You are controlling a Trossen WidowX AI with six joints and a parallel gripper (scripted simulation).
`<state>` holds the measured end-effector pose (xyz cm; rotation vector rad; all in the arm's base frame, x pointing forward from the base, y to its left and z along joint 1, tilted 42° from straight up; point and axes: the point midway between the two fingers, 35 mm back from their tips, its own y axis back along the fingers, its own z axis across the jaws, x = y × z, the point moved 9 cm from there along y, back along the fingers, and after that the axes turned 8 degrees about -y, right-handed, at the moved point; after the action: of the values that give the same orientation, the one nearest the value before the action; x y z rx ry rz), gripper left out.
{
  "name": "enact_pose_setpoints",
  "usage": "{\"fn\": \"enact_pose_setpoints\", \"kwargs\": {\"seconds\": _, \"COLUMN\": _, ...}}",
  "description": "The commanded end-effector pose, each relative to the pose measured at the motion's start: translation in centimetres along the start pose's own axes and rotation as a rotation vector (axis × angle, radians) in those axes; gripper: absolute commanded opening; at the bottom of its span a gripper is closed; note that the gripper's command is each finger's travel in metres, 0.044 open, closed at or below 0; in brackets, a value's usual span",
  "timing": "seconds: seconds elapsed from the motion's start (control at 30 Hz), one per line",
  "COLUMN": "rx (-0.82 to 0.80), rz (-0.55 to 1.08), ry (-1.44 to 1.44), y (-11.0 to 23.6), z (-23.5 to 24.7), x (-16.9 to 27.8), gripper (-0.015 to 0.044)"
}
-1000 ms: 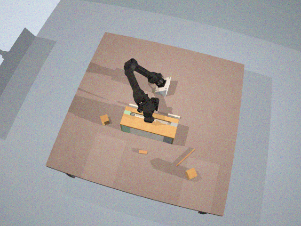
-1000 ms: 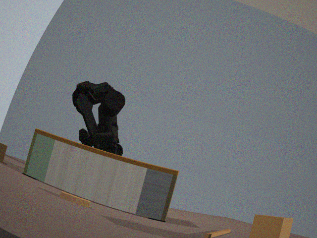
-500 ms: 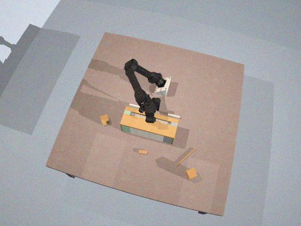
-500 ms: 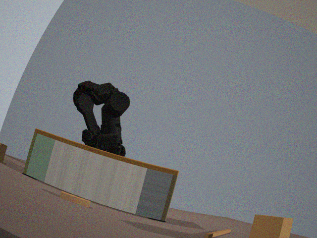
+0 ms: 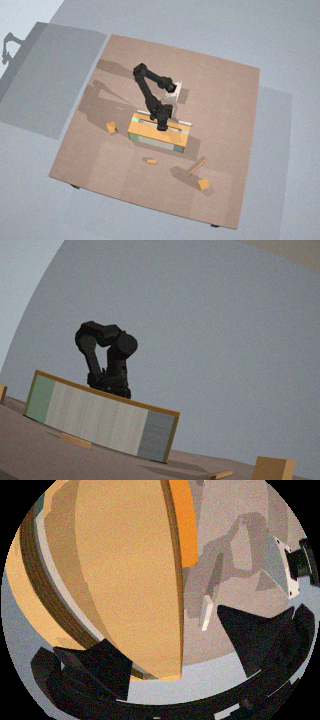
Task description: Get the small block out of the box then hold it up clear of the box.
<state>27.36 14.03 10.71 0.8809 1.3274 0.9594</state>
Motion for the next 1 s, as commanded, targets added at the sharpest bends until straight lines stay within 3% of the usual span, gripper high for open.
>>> {"fn": "enact_pose_setpoints", "kwargs": {"seconds": 0.0, "rx": 0.003, "rz": 0.002, "ry": -0.003, "y": -0.2, "z": -0.1, "x": 0.3, "gripper": 0.0400}}
{"fn": "enact_pose_setpoints", "kwargs": {"seconds": 0.97, "rx": 0.003, "rz": 0.003, "ry": -0.003, "y": -0.4, "z": -0.1, "x": 1.1, "gripper": 0.0400}}
